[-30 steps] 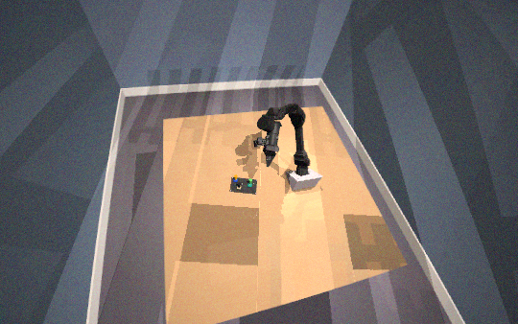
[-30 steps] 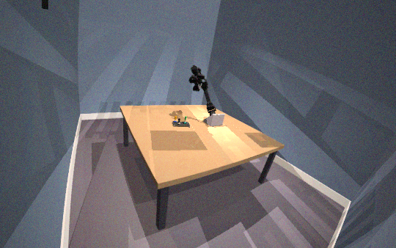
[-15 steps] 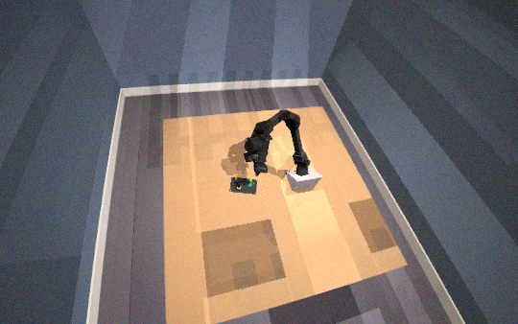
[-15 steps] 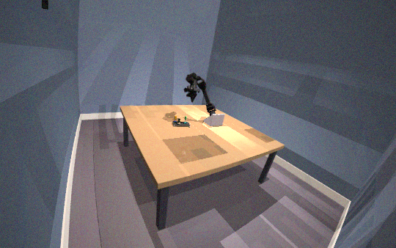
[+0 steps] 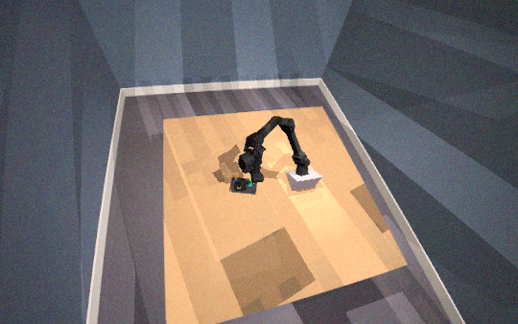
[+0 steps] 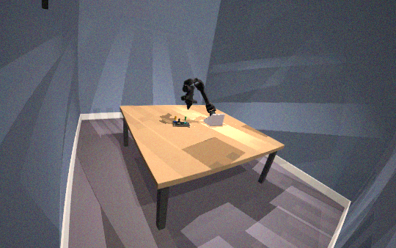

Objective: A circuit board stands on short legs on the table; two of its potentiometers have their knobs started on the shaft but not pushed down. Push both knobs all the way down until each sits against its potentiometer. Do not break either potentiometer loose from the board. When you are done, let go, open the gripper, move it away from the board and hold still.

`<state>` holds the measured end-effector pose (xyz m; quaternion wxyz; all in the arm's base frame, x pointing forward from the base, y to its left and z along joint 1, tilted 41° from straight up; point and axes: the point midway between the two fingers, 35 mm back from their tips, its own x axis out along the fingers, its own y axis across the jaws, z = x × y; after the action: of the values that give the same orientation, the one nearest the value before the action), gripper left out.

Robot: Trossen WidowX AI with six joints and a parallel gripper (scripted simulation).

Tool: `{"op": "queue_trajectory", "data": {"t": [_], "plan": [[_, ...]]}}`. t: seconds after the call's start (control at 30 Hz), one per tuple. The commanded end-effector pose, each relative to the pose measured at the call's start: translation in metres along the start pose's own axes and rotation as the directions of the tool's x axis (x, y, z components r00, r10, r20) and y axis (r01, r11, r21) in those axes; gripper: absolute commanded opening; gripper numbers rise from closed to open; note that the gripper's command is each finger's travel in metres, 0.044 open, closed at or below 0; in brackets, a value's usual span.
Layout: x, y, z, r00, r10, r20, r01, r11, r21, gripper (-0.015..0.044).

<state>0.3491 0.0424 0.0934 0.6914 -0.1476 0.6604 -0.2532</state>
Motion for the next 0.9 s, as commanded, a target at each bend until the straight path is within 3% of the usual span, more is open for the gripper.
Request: {"op": "queue_trajectory", "data": {"t": [0.0, 0.87], "plan": [[0.02, -0.014, -0.001, 0.994, -0.101, -0.042, 0.098, 0.992, -0.074, 0.0], [0.057, -0.023, -0.003, 0.989, -0.135, -0.054, 0.129, 0.987, -0.1, 0.0]]}}
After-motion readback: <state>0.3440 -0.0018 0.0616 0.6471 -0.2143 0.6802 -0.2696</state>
